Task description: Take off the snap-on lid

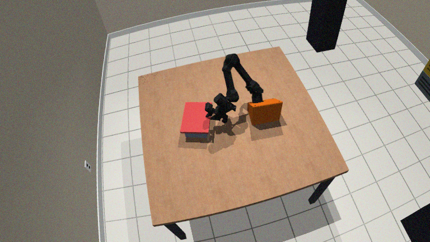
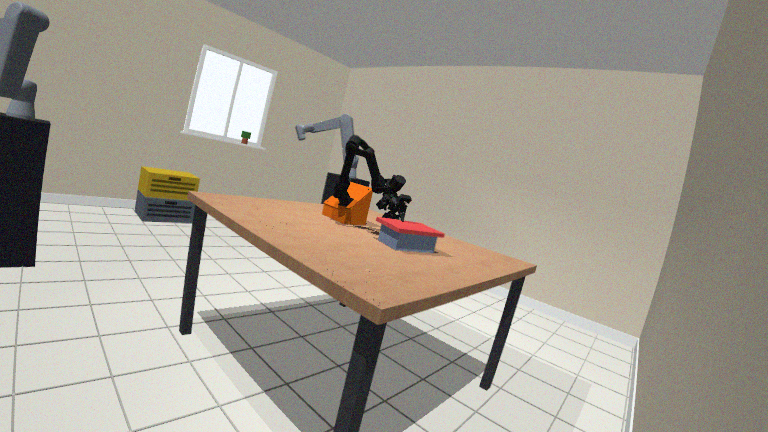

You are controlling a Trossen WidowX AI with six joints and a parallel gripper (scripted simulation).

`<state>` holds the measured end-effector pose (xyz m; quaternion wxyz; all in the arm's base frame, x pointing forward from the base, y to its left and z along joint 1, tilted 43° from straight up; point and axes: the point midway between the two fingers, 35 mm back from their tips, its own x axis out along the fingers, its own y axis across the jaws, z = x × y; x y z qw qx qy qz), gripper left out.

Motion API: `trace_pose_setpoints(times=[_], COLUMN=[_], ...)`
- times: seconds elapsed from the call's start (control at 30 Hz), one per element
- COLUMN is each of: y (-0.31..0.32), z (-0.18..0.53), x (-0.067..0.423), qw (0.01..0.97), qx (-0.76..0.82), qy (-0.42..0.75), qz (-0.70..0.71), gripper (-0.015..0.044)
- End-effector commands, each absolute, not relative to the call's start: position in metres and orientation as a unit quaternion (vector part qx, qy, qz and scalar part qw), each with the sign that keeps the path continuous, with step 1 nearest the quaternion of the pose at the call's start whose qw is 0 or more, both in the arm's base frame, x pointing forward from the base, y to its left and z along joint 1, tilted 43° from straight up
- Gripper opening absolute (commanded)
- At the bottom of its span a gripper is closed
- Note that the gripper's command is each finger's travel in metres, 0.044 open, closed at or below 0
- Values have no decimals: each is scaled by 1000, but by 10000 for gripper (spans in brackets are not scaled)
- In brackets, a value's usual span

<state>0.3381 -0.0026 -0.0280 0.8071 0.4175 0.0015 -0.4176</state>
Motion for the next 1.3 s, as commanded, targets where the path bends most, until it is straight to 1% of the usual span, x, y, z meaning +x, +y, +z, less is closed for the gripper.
trace_pose_setpoints(times=[0.0,1.27], y=[0,5], z=[-26,-20], x=[338,338], qw=[807,807], qx=[419,419], qy=[-1,-1], qz=[-416,-416], gripper=[0,0])
